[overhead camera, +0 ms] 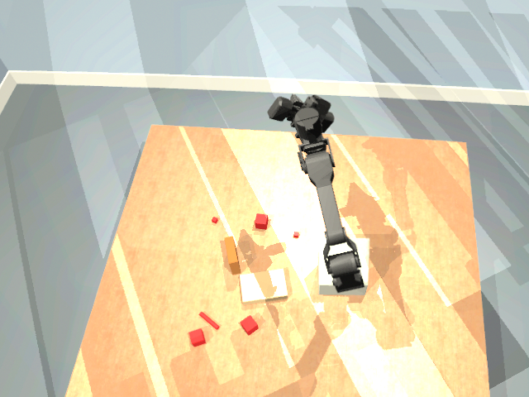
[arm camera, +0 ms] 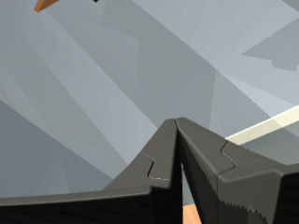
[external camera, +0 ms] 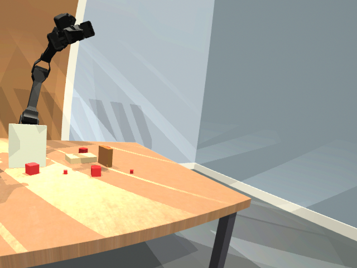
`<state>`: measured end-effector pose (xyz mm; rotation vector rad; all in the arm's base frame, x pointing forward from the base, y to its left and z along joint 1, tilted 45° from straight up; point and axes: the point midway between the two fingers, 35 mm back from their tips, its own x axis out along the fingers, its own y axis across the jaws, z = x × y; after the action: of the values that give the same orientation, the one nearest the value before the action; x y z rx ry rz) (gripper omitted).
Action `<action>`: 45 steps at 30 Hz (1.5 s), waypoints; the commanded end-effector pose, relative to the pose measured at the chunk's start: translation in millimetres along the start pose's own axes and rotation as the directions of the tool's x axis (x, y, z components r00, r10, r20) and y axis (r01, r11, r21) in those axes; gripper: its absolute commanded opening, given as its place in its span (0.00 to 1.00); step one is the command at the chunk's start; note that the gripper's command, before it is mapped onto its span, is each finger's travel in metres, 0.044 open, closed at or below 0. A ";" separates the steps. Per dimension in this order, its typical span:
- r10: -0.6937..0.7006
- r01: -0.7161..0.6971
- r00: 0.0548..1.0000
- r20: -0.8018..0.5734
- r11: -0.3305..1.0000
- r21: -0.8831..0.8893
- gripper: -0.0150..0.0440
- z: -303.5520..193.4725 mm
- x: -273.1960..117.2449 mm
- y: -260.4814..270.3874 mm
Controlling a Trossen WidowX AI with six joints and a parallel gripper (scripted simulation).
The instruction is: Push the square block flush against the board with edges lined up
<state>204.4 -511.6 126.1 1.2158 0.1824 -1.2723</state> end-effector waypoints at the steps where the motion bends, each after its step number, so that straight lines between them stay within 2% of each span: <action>1: 0.003 -0.009 0.997 -0.083 0.997 -0.074 0.25 -28.8 9.4 11.5; 21: -0.022 -0.140 0.928 -0.372 0.904 -0.403 0.25 -155.4 29.0 46.7; 31: -0.094 -0.288 0.830 -0.550 0.773 -0.566 0.25 -234.0 25.8 54.0; 45: -0.228 -0.540 0.647 -0.728 0.537 -0.648 0.25 -336.2 4.7 51.6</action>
<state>404.1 -287.8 16.8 0.8050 1.0974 -0.3409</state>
